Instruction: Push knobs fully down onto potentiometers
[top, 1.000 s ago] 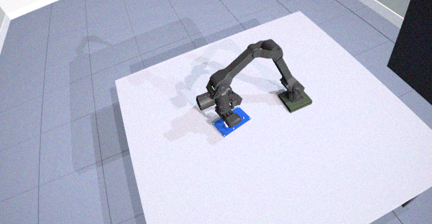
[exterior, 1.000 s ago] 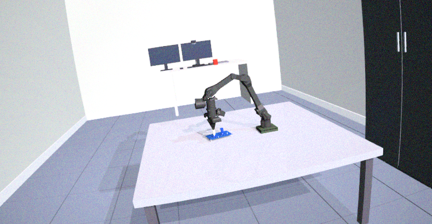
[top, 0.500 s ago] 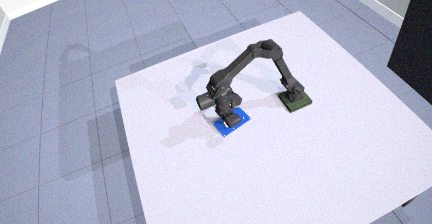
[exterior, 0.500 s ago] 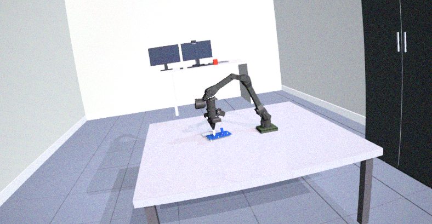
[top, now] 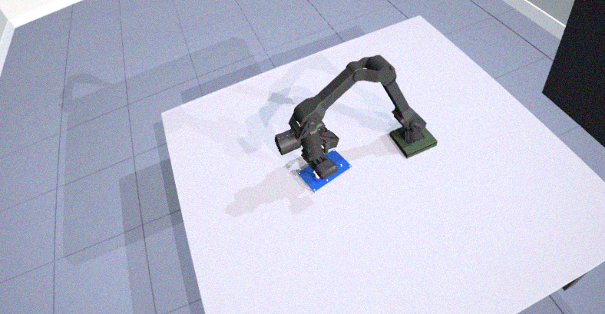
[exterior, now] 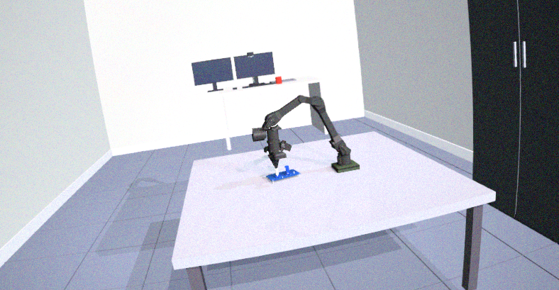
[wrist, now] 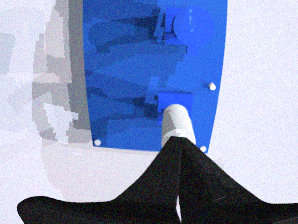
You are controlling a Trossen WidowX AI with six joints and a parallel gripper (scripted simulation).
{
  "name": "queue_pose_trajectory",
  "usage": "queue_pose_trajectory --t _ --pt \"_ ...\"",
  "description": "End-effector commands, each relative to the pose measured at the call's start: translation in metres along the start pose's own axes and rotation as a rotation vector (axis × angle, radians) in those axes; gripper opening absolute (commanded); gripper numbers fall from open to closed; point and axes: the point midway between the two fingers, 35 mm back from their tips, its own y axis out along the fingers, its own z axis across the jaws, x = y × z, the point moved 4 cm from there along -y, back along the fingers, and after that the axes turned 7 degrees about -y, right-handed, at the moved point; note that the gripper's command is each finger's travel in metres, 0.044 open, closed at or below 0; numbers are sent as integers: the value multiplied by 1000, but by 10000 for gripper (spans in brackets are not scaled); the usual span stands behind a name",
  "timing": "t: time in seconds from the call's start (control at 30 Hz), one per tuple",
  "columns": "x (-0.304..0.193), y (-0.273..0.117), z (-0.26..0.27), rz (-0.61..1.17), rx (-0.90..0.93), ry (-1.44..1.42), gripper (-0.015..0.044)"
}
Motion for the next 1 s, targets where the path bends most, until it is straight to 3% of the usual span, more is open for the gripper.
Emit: queue_pose_trajectory --t 0.0,0.97 --pt "-2 10 0 -12 -5 -1 0" --pt "-2 -21 0 -11 -5 -1 0"
